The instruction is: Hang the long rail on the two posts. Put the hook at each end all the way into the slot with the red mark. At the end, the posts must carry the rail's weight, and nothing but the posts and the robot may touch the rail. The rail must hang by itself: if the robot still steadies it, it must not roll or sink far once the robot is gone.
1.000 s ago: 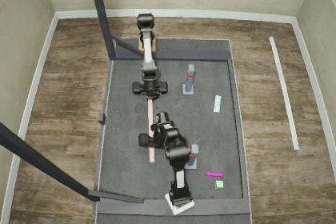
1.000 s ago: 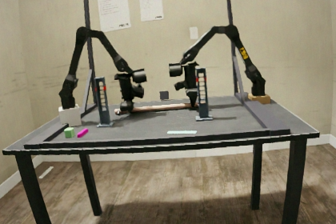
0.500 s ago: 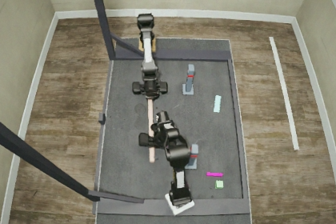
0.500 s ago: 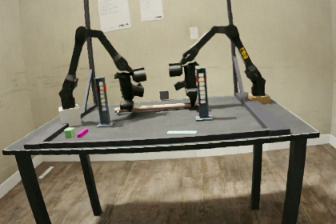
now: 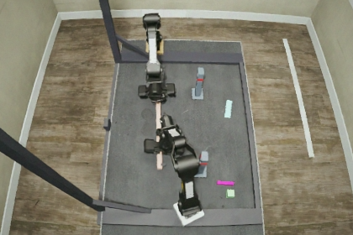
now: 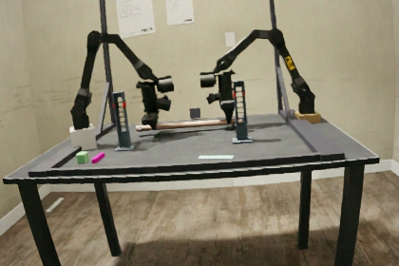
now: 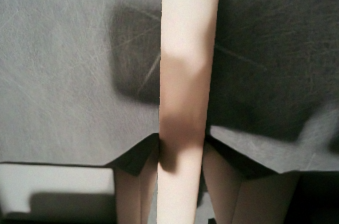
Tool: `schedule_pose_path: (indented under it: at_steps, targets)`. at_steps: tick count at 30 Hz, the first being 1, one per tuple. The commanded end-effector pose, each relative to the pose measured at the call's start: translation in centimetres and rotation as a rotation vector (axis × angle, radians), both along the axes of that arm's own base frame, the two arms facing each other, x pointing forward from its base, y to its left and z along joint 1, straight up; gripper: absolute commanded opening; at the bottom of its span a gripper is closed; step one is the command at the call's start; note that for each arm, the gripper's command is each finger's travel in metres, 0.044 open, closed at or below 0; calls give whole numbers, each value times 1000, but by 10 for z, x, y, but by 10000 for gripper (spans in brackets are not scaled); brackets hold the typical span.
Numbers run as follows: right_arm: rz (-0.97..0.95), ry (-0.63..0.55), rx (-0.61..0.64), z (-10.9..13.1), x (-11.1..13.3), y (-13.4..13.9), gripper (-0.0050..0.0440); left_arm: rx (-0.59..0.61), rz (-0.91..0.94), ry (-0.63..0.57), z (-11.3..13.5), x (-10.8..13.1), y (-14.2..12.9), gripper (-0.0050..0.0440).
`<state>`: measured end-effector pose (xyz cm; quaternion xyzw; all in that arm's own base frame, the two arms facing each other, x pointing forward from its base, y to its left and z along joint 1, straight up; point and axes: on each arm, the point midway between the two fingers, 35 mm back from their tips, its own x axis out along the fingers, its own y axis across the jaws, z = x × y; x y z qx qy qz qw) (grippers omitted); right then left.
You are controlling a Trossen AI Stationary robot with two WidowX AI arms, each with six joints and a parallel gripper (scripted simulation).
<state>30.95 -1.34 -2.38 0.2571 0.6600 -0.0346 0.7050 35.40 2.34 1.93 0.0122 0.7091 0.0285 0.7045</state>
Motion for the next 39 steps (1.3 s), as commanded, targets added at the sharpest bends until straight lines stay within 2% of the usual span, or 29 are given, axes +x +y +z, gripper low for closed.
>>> schedule_pose_path:
  at_steps: [1,11,25,30,39]
  targets:
    - [-7,-7,-69,20,8,4,-50,69,-7,-25,23,3,-3,-50]
    - [-22,40,-193,38,10,9,-50,202,-18,-15,41,2,-4,-50]
    - [-22,40,-193,38,10,10,-50,202,-18,-15,42,2,-4,-50]
    - [-26,57,-225,43,11,11,-50,251,-22,-15,47,2,-5,-50]
    - [-45,135,-384,62,14,19,-50,437,-36,-18,64,1,-8,-50]
